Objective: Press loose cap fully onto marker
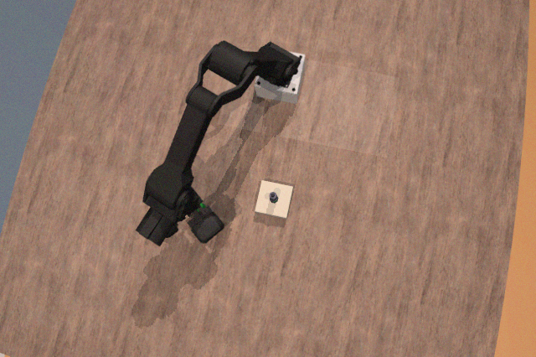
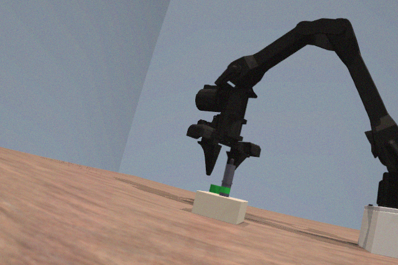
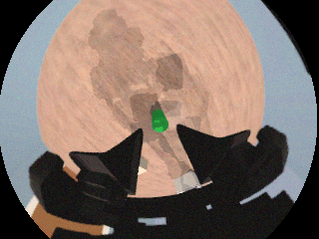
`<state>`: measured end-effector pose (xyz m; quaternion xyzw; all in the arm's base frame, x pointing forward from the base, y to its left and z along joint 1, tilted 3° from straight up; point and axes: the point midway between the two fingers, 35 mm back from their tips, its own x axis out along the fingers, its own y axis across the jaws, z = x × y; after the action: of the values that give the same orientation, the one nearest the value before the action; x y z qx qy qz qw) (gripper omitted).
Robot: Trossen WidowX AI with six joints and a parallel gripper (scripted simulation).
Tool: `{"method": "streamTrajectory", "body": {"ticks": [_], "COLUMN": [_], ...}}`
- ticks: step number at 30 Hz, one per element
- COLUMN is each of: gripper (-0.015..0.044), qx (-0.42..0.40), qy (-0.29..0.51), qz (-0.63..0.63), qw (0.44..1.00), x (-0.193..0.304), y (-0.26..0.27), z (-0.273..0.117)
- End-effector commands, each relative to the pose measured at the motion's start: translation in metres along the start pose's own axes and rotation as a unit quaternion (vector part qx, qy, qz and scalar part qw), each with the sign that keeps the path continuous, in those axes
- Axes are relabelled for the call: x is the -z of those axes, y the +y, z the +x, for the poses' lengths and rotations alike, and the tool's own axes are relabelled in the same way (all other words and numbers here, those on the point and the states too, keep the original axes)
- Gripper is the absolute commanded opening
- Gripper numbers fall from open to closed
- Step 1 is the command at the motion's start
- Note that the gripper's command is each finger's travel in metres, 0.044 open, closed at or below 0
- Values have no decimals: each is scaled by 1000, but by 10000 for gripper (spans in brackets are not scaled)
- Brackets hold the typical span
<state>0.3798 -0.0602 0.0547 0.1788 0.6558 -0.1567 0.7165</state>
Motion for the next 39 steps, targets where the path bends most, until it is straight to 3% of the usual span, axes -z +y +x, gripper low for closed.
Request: {"method": "streamTrajectory", "body": {"ticks": [1,34,39], "gripper": [241,241,129], "qx": [4,4,4], "qy": [4,4,4], "qz": [2,2,2], "qw": [1000,1000,1000], "x": [2,3,3], "y": [-2,-3,-3], "z": [9,54,54]}}
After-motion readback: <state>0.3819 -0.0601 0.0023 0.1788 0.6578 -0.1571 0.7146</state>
